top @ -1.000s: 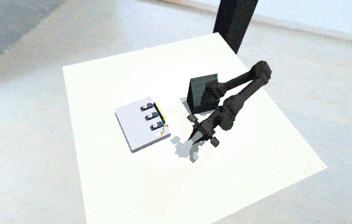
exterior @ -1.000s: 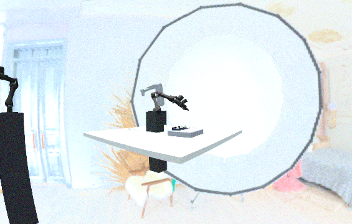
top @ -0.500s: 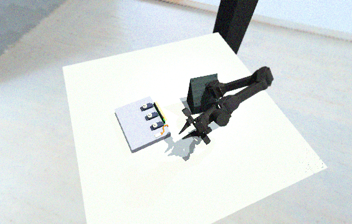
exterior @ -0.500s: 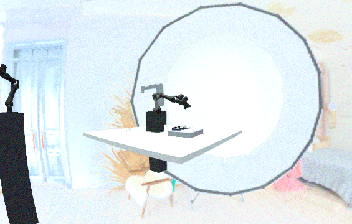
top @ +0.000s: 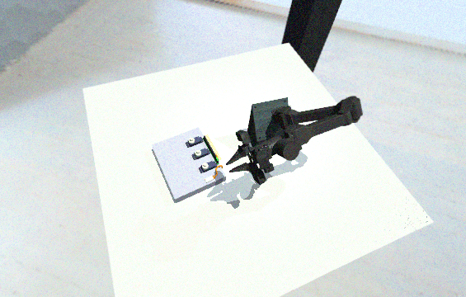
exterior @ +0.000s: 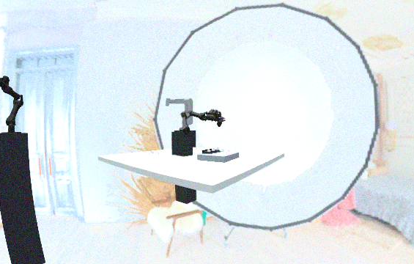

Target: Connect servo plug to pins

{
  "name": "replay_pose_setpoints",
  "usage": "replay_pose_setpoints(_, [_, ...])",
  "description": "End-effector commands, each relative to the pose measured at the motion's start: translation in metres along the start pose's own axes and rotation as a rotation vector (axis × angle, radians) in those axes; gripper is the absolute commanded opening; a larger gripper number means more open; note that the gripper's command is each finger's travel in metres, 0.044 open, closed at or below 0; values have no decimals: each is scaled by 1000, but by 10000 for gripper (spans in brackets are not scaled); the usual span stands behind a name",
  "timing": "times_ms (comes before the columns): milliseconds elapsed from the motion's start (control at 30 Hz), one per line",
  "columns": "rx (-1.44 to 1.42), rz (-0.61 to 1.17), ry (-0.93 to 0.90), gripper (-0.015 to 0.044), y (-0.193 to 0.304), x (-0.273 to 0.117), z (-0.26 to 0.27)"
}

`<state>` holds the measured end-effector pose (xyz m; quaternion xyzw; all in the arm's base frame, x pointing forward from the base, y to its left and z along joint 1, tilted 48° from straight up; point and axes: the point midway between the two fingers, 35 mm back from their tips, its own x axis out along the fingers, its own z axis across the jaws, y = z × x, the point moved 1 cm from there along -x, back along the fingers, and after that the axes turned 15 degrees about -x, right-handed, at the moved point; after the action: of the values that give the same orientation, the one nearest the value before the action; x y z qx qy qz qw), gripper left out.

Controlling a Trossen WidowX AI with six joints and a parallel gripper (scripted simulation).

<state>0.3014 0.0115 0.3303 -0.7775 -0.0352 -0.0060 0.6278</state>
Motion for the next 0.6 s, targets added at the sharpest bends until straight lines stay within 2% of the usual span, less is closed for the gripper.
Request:
replay_pose_setpoints(0, [-51, 6, 43, 115, 5, 3, -10])
replay_pose_setpoints(567, [-4, 393, -296, 115, 73, 59, 31])
